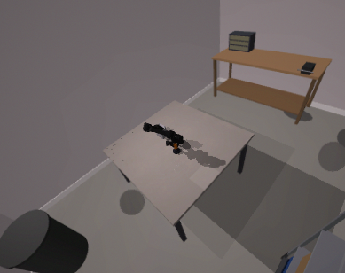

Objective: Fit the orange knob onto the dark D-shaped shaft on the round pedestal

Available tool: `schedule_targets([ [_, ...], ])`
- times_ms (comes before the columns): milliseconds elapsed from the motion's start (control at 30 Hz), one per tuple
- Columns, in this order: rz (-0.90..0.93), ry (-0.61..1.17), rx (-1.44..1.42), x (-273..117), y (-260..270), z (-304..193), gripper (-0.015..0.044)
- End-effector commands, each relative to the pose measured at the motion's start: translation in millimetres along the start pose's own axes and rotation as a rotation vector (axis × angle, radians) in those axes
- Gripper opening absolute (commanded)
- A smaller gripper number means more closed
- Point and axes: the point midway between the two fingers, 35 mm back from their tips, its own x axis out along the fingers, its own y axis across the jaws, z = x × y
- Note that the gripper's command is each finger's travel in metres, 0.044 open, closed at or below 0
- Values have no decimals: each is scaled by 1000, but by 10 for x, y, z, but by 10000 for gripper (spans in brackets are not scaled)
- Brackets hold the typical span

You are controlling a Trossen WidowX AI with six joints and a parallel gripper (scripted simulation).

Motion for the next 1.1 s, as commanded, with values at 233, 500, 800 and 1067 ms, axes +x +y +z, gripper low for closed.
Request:
schedule_targets([
  [233,0,1,-29,-43,-3,-8,0],
  [500,1,1,-213,-18,-3,-4,0],
  [800,1,1,-213,4,-1,-7,0],
  [1067,1,1,-213,2,-3,-4,0],
])
